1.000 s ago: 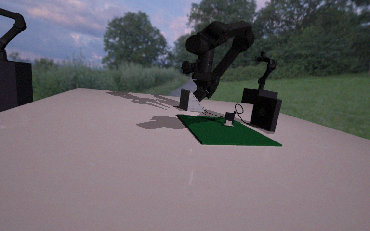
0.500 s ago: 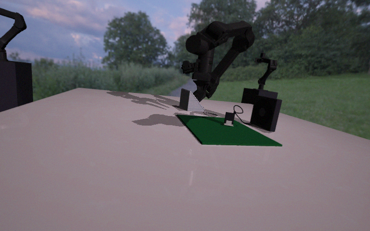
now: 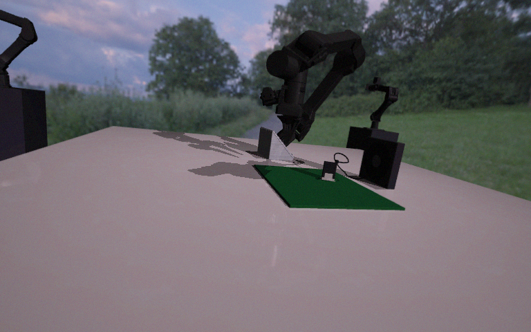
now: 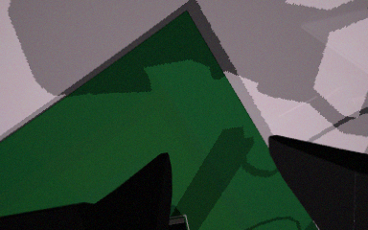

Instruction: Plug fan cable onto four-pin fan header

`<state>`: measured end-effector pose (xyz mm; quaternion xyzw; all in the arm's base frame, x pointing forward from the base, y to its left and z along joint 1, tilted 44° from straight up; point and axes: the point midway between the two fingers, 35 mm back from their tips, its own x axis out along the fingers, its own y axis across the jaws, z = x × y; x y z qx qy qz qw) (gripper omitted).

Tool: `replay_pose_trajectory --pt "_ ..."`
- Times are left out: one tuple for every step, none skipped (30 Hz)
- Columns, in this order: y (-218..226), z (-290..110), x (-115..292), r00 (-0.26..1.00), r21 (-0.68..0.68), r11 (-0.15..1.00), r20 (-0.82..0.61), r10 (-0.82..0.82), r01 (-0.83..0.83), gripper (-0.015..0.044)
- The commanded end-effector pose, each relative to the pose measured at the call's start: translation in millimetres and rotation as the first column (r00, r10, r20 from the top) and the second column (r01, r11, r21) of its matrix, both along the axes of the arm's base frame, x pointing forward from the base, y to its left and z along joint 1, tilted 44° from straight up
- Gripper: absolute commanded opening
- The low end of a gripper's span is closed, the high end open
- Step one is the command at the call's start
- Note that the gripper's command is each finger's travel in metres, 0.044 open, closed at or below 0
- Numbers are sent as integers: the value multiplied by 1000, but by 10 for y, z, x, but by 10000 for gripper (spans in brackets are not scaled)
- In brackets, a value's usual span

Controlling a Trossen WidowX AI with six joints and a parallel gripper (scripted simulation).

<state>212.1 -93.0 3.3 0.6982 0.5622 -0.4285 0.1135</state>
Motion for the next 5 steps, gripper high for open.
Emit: replay_pose_trajectory --pt "0 0 0 1000 0 1000 0 0 0 260" --pt "0 0 0 1000 0 1000 0 0 0 260" --pt "0 0 0 1000 0 1000 0 0 0 260" --pt "0 0 0 1000 0 1000 0 0 0 260" --pt "0 0 0 1000 0 1000 0 0 0 260"
